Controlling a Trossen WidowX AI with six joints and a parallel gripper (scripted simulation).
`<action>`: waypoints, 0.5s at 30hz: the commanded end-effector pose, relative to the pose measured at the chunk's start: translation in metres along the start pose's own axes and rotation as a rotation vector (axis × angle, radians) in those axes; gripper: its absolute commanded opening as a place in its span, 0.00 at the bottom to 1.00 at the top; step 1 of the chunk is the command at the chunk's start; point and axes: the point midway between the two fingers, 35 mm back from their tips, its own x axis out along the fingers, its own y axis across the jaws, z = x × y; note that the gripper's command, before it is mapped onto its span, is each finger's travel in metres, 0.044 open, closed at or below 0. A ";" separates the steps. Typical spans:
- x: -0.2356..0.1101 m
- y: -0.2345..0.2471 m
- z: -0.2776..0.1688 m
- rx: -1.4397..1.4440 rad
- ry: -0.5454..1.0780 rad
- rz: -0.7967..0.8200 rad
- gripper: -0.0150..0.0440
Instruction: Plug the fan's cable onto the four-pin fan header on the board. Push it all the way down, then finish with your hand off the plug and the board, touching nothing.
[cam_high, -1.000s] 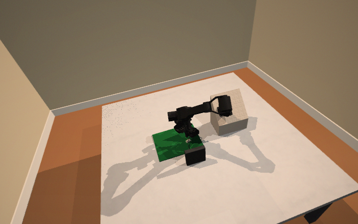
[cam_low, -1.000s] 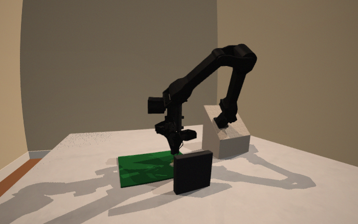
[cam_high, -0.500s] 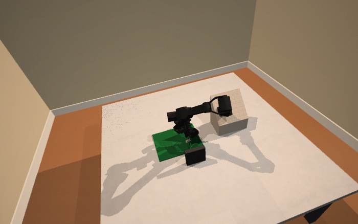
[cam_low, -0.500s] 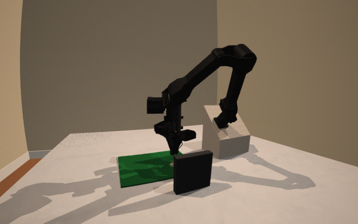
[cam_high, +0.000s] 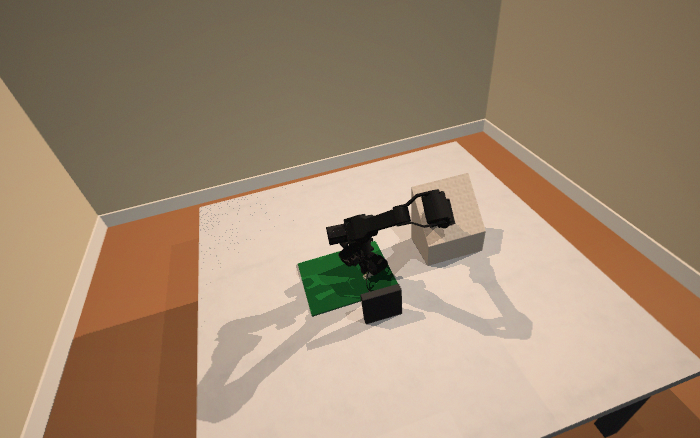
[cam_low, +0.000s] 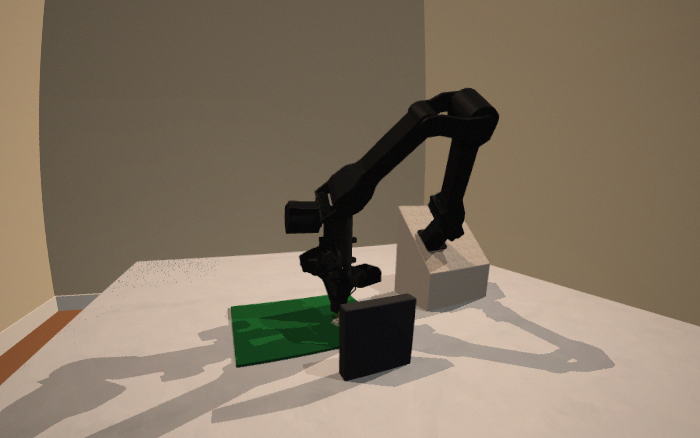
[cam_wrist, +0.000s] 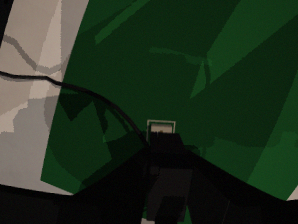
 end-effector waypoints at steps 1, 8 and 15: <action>0.001 0.001 -0.002 0.007 0.002 0.004 0.25; 0.001 0.001 -0.004 0.010 0.002 0.004 0.25; 0.001 0.001 -0.006 0.013 0.002 0.004 0.25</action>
